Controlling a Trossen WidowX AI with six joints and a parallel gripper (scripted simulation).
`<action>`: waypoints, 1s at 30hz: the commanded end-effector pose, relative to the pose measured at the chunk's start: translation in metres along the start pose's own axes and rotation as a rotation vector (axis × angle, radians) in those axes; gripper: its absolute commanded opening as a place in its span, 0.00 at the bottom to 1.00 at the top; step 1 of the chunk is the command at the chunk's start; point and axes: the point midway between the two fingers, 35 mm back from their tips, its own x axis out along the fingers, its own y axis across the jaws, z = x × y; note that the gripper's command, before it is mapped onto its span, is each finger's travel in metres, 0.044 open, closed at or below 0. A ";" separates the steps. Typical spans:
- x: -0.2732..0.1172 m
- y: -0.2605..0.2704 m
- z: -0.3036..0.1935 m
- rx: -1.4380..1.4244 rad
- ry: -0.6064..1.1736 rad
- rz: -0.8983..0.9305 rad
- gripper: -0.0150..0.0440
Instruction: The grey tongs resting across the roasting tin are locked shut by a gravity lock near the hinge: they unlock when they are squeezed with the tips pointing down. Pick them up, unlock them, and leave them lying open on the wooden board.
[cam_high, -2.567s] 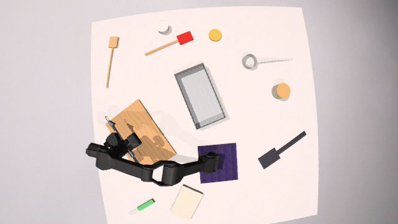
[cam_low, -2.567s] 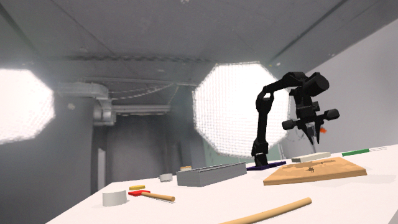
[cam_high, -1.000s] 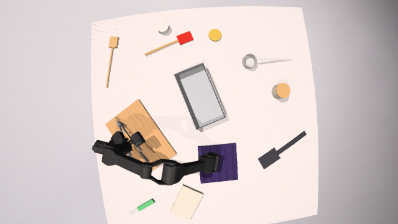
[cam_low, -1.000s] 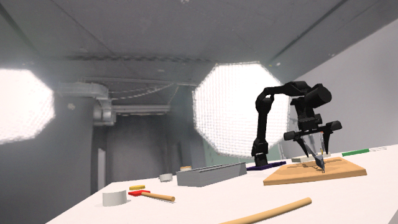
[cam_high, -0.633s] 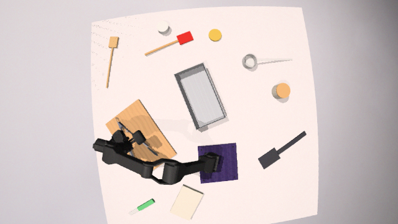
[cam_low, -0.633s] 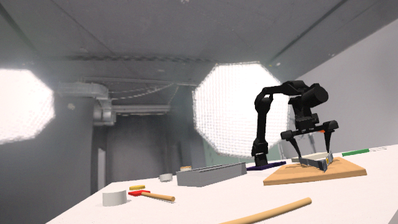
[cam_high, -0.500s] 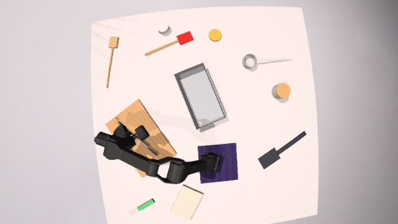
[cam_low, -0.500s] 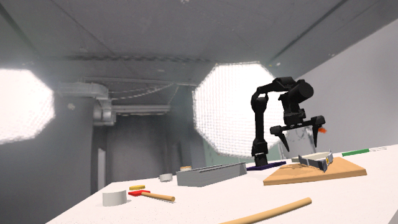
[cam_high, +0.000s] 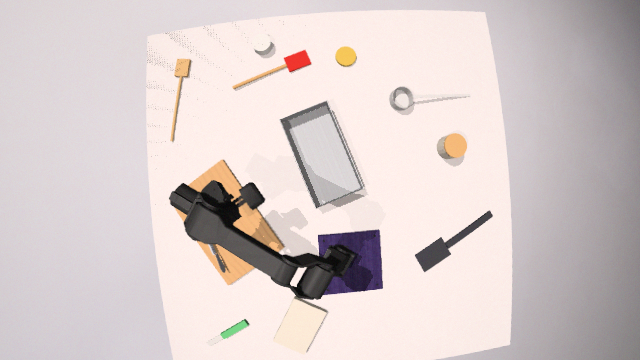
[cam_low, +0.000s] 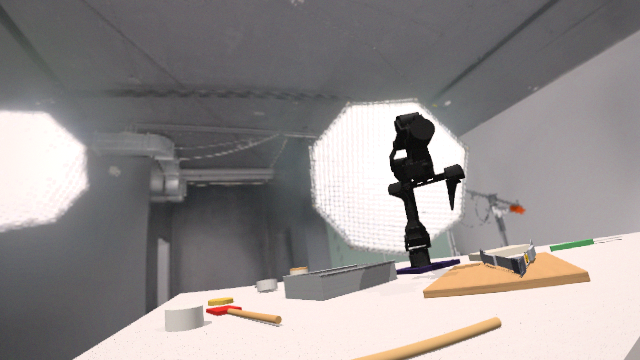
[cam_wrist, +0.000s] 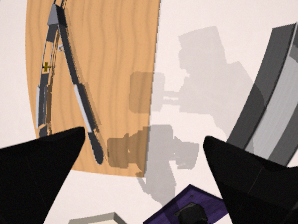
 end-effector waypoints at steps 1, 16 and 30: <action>-0.012 -0.003 -0.002 -0.005 -0.010 0.003 1.00; -0.041 -0.001 -0.002 -0.007 -0.045 0.020 1.00; -0.041 -0.001 -0.002 -0.007 -0.045 0.020 1.00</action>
